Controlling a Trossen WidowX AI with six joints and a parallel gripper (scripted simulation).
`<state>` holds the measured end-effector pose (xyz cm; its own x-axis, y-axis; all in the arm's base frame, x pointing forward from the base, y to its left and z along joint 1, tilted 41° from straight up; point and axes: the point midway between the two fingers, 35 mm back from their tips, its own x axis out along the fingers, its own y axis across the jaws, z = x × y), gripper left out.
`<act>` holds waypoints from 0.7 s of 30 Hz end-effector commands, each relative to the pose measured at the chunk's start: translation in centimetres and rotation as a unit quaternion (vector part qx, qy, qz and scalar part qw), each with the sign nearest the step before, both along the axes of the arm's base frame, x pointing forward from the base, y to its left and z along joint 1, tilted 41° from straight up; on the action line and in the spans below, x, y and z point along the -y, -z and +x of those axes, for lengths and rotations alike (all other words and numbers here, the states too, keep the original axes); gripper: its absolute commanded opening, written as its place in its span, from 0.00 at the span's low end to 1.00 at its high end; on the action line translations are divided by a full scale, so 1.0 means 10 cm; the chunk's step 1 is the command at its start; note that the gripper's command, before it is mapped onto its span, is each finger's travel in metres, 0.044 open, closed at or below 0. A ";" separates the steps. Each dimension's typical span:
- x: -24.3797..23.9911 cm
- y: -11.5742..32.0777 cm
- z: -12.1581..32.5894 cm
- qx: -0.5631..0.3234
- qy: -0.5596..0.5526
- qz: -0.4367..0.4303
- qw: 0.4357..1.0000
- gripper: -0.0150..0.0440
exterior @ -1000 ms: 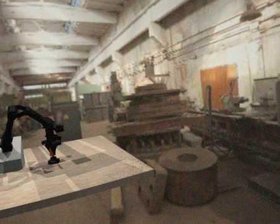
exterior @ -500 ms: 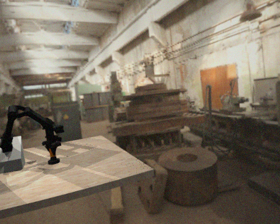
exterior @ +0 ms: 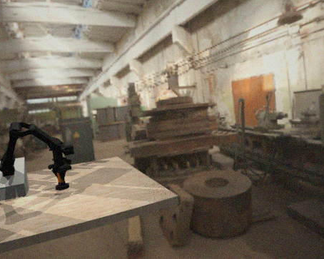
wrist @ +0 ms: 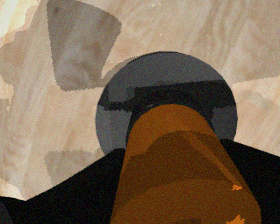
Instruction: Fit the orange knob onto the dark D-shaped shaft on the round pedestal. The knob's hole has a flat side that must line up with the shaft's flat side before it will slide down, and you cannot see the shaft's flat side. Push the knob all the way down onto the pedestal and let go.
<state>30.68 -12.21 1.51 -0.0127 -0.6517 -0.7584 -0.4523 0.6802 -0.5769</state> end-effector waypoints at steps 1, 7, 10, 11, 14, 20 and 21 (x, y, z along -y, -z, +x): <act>0.00 0.00 0.00 0.002 0.002 0.000 1.000 0.25; 0.00 0.00 0.00 0.002 0.002 0.000 1.000 0.52; 0.00 0.00 0.00 0.002 0.002 0.000 1.000 0.65; 0.00 0.00 0.00 0.002 0.002 0.000 1.000 0.70; 0.00 0.00 0.00 0.002 0.002 0.000 1.000 0.83; 0.00 0.00 0.00 0.002 0.002 0.000 1.000 1.00; 0.00 0.00 0.00 0.002 0.002 0.000 1.000 1.00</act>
